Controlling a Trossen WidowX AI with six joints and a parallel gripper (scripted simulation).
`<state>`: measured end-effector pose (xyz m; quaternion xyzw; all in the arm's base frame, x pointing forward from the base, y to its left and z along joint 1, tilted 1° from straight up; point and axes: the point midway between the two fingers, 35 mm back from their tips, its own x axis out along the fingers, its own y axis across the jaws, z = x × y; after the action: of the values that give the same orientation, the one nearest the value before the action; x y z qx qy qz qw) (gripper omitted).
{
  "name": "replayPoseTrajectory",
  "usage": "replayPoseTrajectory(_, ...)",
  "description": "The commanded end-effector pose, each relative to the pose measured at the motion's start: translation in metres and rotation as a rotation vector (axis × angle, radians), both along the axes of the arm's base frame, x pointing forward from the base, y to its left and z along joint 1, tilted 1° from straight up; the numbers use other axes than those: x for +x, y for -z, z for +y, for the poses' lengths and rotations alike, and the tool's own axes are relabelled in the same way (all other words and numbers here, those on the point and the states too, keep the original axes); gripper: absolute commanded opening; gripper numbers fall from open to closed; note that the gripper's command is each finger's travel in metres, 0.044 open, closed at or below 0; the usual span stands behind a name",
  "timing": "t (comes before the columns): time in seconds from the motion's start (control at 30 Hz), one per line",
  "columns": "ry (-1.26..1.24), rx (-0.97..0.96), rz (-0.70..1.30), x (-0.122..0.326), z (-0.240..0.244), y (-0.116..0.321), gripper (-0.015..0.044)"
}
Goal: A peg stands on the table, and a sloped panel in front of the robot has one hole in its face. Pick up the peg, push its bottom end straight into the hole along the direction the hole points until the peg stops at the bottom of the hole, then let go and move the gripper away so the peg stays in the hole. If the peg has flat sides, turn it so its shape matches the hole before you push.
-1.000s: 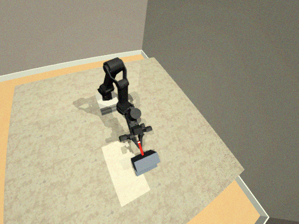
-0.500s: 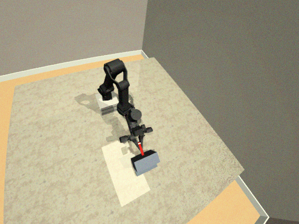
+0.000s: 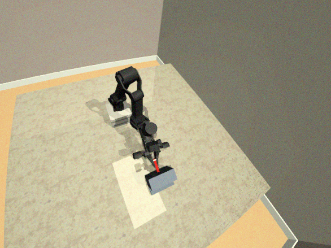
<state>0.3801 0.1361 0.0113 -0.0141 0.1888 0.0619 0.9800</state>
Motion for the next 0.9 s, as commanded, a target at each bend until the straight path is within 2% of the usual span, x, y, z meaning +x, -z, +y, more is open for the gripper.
replayPoseTrajectory(0.0, -0.006, 0.0, -0.003, 0.003, 0.002, 0.0, 0.0)
replayPoseTrajectory(0.87, -0.006, 0.0, -0.004, 0.013, 0.003, 0.003, 0.0)
